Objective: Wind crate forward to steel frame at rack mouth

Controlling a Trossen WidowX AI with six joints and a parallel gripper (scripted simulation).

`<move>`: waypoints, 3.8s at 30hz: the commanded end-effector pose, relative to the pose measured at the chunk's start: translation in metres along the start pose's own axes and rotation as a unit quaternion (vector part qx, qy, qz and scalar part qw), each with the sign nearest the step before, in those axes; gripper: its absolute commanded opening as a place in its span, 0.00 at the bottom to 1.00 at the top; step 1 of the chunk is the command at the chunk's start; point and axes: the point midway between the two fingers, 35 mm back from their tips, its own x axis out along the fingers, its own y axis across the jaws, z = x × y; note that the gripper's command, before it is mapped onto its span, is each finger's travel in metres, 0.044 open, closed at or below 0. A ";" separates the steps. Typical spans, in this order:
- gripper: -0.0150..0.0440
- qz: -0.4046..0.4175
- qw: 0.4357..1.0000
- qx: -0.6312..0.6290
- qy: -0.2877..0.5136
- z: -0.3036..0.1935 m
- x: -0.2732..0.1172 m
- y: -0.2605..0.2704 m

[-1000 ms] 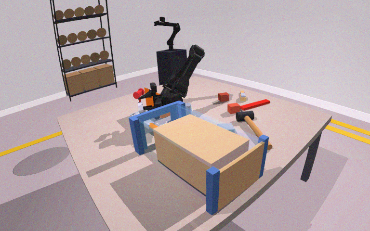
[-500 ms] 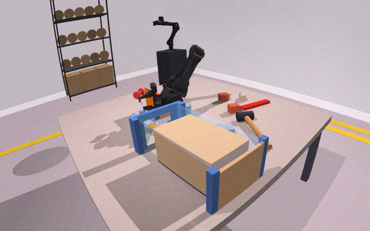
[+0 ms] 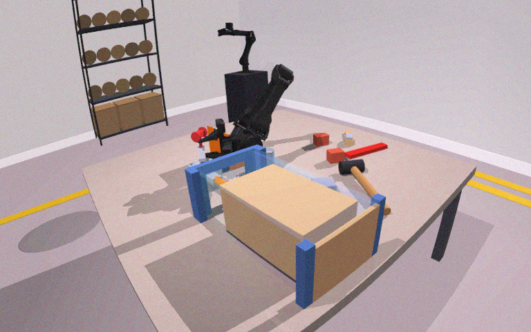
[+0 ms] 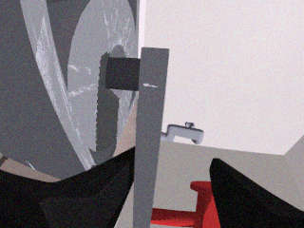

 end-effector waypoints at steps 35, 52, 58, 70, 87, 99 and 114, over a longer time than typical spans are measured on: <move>0.66 0.000 1.000 0.000 0.000 -0.003 0.000 -0.007; 0.66 0.000 1.000 0.000 0.000 -0.003 0.000 -0.007; 0.66 0.015 1.000 0.001 -0.007 0.003 -0.020 -0.001; 0.66 0.012 1.000 0.001 -0.004 -0.003 -0.111 -0.002; 0.66 0.008 1.000 -0.004 -0.009 -0.001 -0.108 -0.102; 0.66 0.011 1.000 -0.002 -0.008 0.000 -0.108 -0.098; 1.00 0.339 0.925 0.067 0.156 0.000 -0.050 -0.070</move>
